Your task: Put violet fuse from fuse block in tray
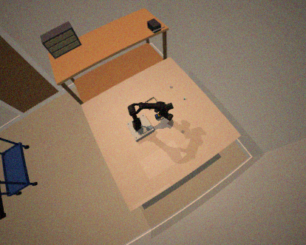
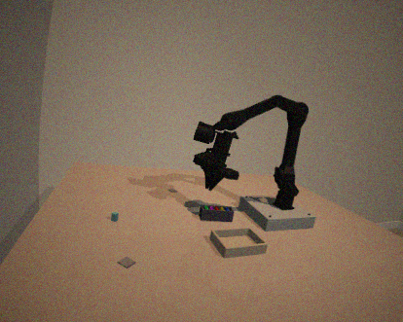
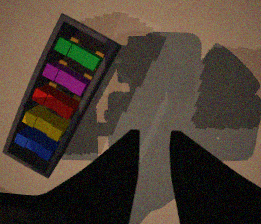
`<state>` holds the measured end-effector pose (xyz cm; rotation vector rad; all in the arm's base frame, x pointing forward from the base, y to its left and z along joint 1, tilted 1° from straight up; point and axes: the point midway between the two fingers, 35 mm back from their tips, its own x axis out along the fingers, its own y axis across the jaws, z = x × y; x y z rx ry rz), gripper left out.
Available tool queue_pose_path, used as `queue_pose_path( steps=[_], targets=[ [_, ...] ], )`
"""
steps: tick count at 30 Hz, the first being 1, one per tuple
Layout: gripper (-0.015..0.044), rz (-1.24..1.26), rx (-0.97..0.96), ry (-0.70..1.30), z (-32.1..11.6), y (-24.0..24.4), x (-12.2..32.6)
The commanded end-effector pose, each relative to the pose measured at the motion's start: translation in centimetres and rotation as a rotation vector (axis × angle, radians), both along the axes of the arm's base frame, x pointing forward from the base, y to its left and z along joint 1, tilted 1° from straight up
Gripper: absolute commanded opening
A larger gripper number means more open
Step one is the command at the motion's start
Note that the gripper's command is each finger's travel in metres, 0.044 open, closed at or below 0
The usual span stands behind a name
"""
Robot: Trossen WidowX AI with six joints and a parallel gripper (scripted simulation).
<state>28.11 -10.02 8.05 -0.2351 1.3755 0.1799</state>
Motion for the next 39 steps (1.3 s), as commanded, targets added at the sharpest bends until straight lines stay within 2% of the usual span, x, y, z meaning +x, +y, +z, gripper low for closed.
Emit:
queue_pose_path(
  steps=[1,39],
  targets=[
    [0.0069,1.038,-0.096,0.136,-1.0,6.0,1.1],
    [0.0069,1.045,-0.096,0.136,-2.4,6.0,1.2]
  ],
)
